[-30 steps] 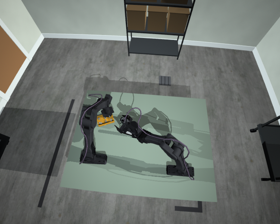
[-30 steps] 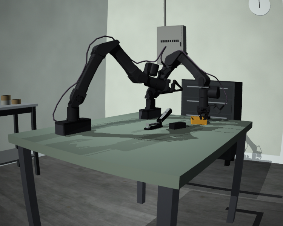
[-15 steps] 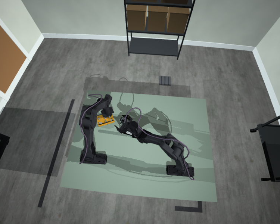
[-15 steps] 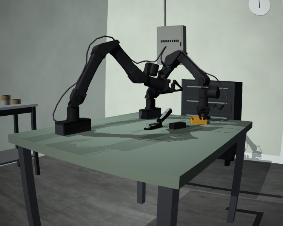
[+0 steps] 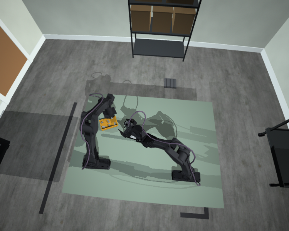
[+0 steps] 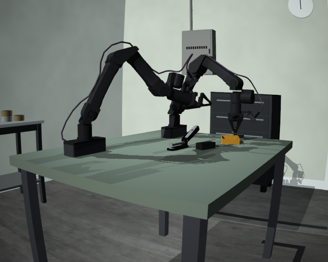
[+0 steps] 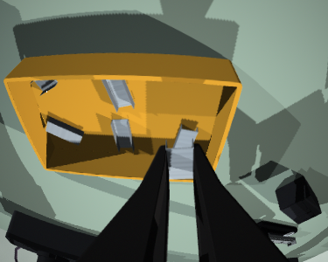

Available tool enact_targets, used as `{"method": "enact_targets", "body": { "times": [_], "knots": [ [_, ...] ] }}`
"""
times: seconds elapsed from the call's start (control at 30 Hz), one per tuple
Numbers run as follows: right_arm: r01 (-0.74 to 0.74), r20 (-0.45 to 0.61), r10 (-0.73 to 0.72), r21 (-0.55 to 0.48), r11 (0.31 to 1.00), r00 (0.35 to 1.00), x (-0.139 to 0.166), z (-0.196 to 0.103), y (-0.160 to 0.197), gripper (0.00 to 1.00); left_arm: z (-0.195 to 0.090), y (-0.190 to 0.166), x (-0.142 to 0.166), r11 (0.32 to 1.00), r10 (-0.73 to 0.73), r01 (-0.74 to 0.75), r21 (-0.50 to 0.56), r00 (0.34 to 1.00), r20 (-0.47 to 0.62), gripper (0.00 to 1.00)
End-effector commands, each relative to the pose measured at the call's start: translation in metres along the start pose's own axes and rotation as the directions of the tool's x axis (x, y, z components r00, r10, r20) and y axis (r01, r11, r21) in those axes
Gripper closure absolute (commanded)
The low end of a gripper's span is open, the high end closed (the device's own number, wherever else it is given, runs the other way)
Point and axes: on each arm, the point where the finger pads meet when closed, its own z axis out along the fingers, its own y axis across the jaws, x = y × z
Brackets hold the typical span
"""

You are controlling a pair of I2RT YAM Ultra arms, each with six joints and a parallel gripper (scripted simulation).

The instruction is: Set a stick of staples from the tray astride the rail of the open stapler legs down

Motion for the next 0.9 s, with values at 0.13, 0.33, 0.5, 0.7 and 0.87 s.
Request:
{"method": "enact_targets", "body": {
  "times": [0.13, 0.33, 0.5, 0.7, 0.87],
  "knots": [
    [0.009, -0.102, -0.010, -0.015, 1.000, 0.995, -0.011, -0.035, -0.014, 0.00, -0.018, -0.004, -0.004, 1.000, 0.006, -0.007, 0.020, 1.000, 0.026, 0.94],
    [-0.001, -0.230, -0.004, -0.019, 1.000, 0.973, -0.016, -0.103, -0.030, 0.00, -0.018, -0.005, -0.006, 1.000, 0.006, -0.007, 0.027, 0.999, 0.035, 0.94],
    [-0.007, -0.266, 0.002, -0.015, 1.000, 0.964, -0.021, -0.142, -0.037, 0.00, -0.018, -0.005, -0.006, 1.000, 0.006, -0.007, 0.027, 0.999, 0.035, 0.94],
    [-0.015, -0.293, 0.015, 0.002, 1.000, 0.956, -0.032, -0.227, -0.046, 0.00, -0.018, -0.005, -0.006, 1.000, 0.006, -0.007, 0.027, 0.999, 0.035, 0.94],
    [-0.024, -0.324, 0.027, 0.014, 1.000, 0.946, -0.021, -0.289, -0.046, 0.00, -0.018, -0.005, -0.006, 1.000, 0.006, -0.007, 0.027, 0.999, 0.035, 0.94]
  ]
}}
